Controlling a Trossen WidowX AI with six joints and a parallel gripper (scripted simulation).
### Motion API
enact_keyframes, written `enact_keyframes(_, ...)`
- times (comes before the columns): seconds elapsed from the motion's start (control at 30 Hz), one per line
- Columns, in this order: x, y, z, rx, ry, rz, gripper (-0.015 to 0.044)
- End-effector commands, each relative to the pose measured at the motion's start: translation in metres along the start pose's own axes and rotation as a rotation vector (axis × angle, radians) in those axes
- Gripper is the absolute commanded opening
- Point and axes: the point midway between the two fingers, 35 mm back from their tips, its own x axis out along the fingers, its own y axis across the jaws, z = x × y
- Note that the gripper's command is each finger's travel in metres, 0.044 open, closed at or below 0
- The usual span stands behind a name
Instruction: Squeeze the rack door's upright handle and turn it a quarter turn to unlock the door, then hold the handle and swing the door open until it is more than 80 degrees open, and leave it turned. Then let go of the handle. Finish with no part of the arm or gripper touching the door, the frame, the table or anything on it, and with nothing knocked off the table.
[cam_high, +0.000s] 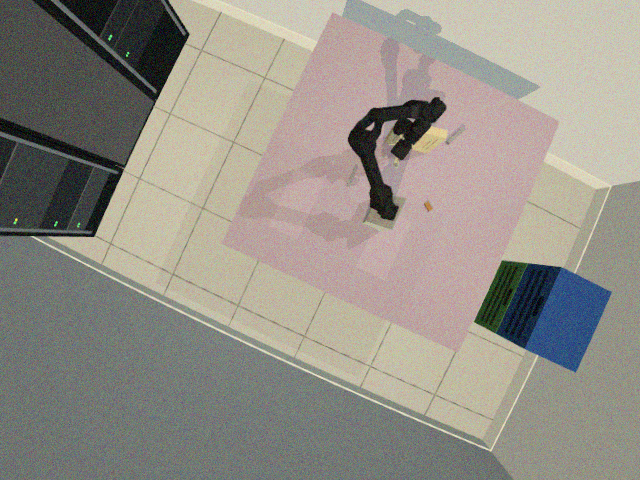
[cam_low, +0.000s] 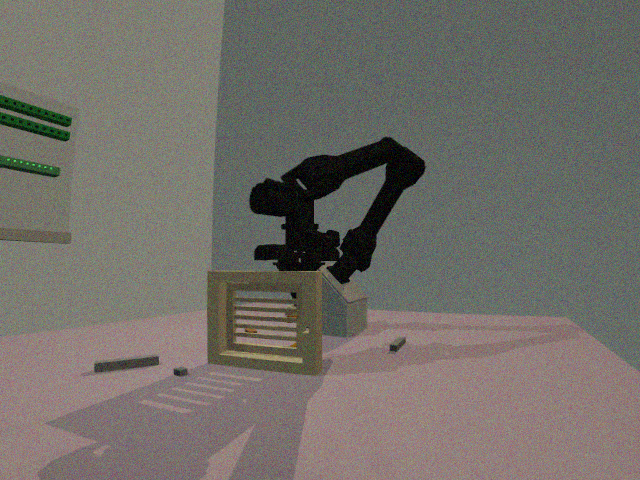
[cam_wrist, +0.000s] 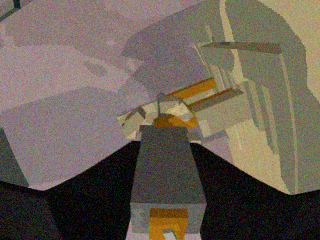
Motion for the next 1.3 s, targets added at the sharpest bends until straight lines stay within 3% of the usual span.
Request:
enact_keyframes(0.0, 0.0025, 0.0000, -0.0018, -0.225, 0.004, 0.004, 0.0014)
enact_keyframes(0.4, 0.0025, 0.0000, -0.0018, -0.782, 0.003, 0.005, 0.0014)
enact_keyframes(1.0, 0.0025, 0.0000, -0.0018, -0.790, 0.003, 0.005, 0.0014)
enact_keyframes(1.27, 0.0025, 0.0000, -0.0018, -0.790, 0.003, 0.005, 0.0224)
